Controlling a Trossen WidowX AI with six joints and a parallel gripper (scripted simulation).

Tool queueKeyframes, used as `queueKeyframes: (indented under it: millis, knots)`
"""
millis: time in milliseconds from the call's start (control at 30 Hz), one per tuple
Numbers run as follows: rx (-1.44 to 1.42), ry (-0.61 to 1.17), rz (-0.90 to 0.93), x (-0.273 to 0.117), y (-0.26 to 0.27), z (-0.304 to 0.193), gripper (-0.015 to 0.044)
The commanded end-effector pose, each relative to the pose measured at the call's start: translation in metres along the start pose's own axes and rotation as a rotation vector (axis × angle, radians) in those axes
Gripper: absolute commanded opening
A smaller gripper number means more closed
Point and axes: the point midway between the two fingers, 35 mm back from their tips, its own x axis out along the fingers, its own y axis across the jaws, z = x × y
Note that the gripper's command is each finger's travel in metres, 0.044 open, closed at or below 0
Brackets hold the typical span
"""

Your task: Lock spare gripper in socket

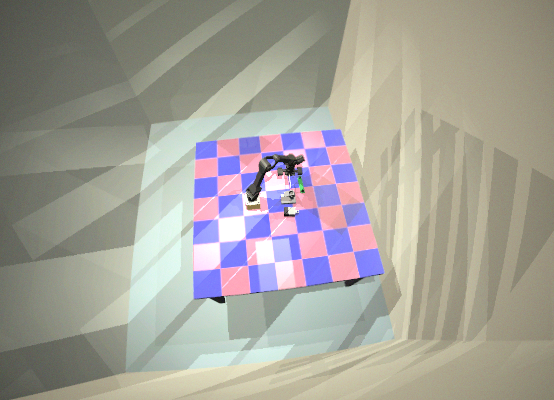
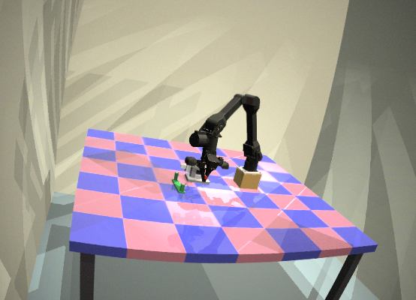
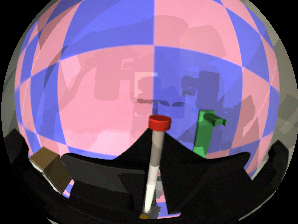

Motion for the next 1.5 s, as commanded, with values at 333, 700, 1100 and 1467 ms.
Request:
queueKeyframes:
  millis: [333, 700, 1100, 1467]
  knots:
    - [-0.001, 0.007, 0.013, -0.022, 0.003, 0.001, 0.0]
    - [-0.004, 0.012, 0.021, -0.02, 0.002, 0.001, 0.0]
    - [-0.028, 0.011, 0.02, -0.025, -0.03, 0.02, 0.0]
    - [-0.051, 0.011, 0.02, -0.027, -0.059, 0.036, 0.0]
